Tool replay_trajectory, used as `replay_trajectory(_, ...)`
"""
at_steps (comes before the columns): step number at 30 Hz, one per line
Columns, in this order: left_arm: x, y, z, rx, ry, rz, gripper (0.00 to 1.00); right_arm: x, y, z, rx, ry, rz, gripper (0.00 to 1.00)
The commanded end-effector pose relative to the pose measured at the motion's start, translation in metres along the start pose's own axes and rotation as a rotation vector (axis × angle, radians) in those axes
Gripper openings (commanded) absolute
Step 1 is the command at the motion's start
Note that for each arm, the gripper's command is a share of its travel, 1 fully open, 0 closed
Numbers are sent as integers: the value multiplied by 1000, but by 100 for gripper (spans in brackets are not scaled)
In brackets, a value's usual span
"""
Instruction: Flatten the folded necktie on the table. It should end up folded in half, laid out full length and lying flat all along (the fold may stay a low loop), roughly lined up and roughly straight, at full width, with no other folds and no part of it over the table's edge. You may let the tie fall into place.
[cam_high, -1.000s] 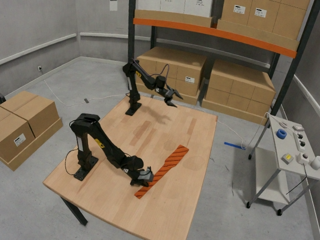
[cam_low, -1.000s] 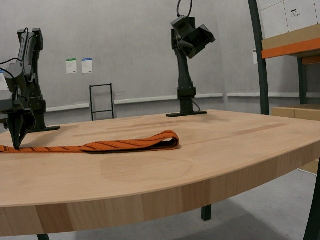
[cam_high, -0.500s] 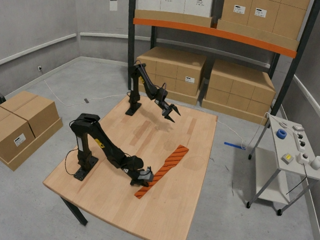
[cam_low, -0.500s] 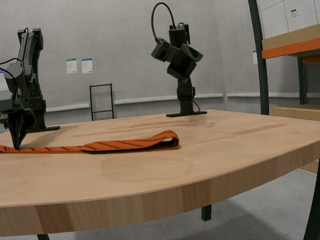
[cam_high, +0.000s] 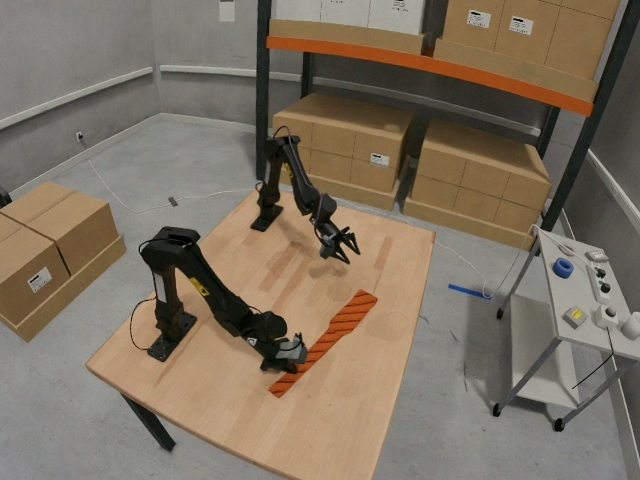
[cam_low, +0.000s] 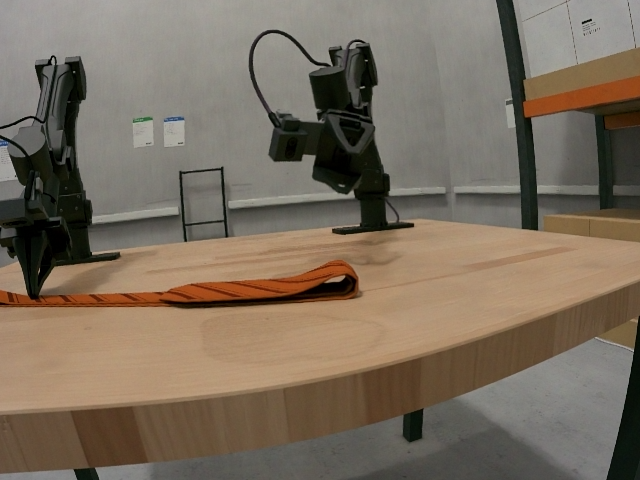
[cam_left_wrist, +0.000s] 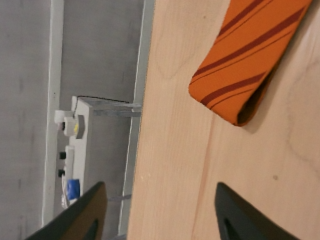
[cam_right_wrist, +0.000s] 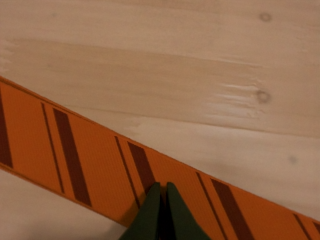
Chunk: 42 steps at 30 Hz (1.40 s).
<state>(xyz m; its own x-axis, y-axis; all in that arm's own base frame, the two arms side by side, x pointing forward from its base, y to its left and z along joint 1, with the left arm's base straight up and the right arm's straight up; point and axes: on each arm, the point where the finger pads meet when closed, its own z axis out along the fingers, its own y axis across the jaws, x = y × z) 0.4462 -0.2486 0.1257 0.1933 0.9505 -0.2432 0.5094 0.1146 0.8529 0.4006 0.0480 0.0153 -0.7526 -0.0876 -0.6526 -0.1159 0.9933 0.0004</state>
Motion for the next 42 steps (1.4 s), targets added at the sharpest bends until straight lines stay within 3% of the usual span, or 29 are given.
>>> replay_trajectory(1,-11,3,11,4,22,92,54,6,-2,3,-3,13,-4,4)
replay_trajectory(17,-30,-22,40,69,44,248,45,6,-2,3,-3,13,-4,4)
replay_trajectory(42,-32,-23,42,73,46,258,43,6,-2,3,-3,13,-4,4)
